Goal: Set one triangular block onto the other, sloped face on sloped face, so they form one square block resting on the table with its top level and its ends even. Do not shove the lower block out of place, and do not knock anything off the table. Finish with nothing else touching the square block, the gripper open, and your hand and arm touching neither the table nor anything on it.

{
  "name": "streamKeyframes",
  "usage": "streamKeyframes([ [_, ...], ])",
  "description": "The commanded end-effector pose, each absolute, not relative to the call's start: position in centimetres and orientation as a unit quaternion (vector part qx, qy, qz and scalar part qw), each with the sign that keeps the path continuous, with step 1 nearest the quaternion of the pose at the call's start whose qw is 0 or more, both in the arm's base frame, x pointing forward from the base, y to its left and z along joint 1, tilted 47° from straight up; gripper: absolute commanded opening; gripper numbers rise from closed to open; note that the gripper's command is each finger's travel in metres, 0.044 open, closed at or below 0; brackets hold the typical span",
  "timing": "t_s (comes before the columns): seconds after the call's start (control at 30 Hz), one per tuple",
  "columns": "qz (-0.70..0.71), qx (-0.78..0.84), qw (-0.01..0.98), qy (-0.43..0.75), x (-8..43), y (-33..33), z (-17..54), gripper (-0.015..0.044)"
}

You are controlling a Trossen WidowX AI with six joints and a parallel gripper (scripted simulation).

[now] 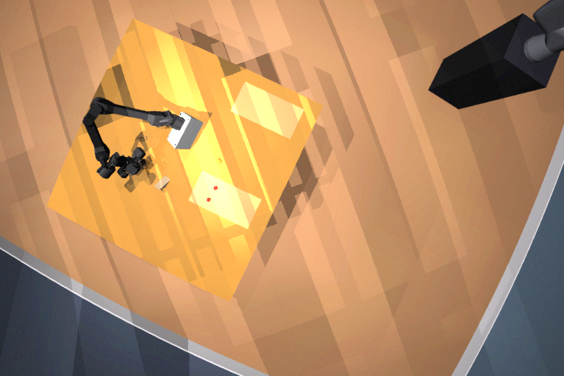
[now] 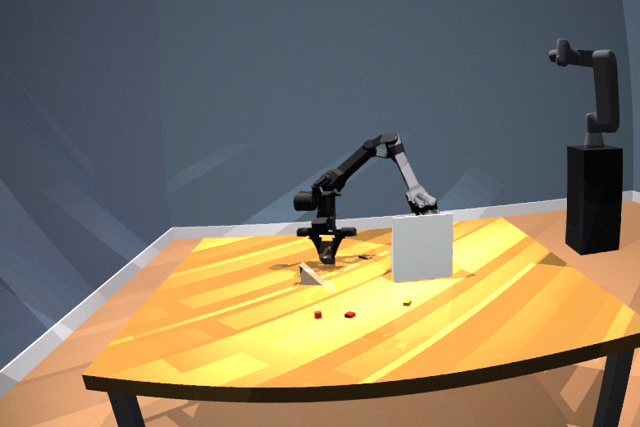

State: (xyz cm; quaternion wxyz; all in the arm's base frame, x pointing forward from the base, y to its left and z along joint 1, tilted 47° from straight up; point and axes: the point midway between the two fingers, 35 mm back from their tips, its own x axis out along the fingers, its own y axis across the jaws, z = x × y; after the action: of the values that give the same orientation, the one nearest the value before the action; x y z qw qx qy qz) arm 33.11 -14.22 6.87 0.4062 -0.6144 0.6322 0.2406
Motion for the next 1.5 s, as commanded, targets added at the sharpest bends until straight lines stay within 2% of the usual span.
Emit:
streamKeyframes([
  [0.0,0.274,-0.603,0.443,0.604,33.0,-14.6,7.8,0.0],
  [0.73,0.432,-0.503,0.595,0.455,32.1,-17.4,10.4,0.0],
  [0.77,0.409,-0.519,0.573,0.484,32.1,-17.0,10.0,0.0026],
  [1.27,0.409,-0.519,0.573,0.484,32.1,-17.0,10.0,0.042],
  [1.3,0.409,-0.519,0.573,0.484,32.1,-17.0,10.0,0.044],
  [1.47,0.409,-0.519,0.573,0.484,32.1,-17.0,10.0,0.044],
])
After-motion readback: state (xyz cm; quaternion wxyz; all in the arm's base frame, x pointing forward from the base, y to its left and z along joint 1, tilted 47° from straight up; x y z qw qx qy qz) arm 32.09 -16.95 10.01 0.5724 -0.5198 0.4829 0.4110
